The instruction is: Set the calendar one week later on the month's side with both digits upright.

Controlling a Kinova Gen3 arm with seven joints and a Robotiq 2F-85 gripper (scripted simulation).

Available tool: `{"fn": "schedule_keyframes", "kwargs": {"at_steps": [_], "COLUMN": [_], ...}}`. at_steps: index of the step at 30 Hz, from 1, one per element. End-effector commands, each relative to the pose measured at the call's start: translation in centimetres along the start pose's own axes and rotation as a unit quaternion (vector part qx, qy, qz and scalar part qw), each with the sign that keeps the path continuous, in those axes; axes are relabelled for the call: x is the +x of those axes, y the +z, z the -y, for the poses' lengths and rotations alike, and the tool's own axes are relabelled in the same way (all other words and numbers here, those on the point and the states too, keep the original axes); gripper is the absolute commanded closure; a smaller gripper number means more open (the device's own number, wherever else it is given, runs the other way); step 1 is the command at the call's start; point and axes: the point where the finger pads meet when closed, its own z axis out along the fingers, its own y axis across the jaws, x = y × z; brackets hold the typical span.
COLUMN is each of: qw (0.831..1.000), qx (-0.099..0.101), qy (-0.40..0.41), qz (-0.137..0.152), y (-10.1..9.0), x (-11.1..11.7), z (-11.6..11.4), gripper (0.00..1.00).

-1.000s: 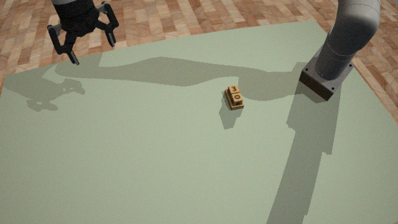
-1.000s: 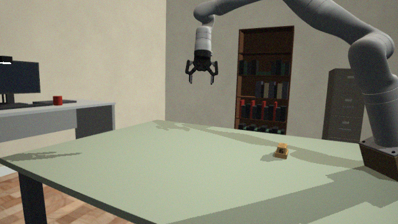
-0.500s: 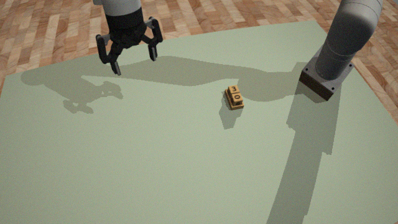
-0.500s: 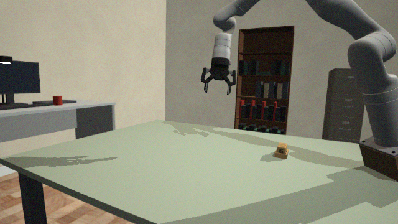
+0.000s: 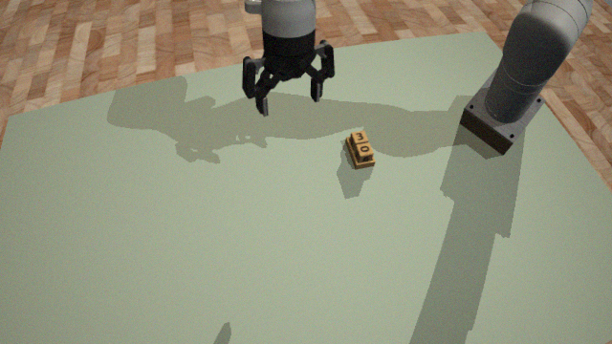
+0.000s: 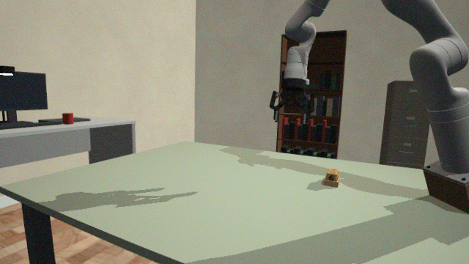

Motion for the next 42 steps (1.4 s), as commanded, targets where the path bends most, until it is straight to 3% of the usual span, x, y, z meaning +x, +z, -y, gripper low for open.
{"fn": "schedule_keyframes", "kwargs": {"at_steps": [1,13,25,42], "qw": [1.000,0.995,0.993,0.992], "qx": [0.007,-0.010,-0.018,-0.019], "qy": [0.015,0.075,0.094,0.095], "qz": [-0.018,-0.061,-0.076,-0.075], "y": [0.0,1.2,1.4,1.4], "x": [-0.1,-1.0,-1.3,-1.4], "z": [-2.8,-11.8,-14.6,-14.8], "gripper": [0.00,0.00,0.00,0.00]}}
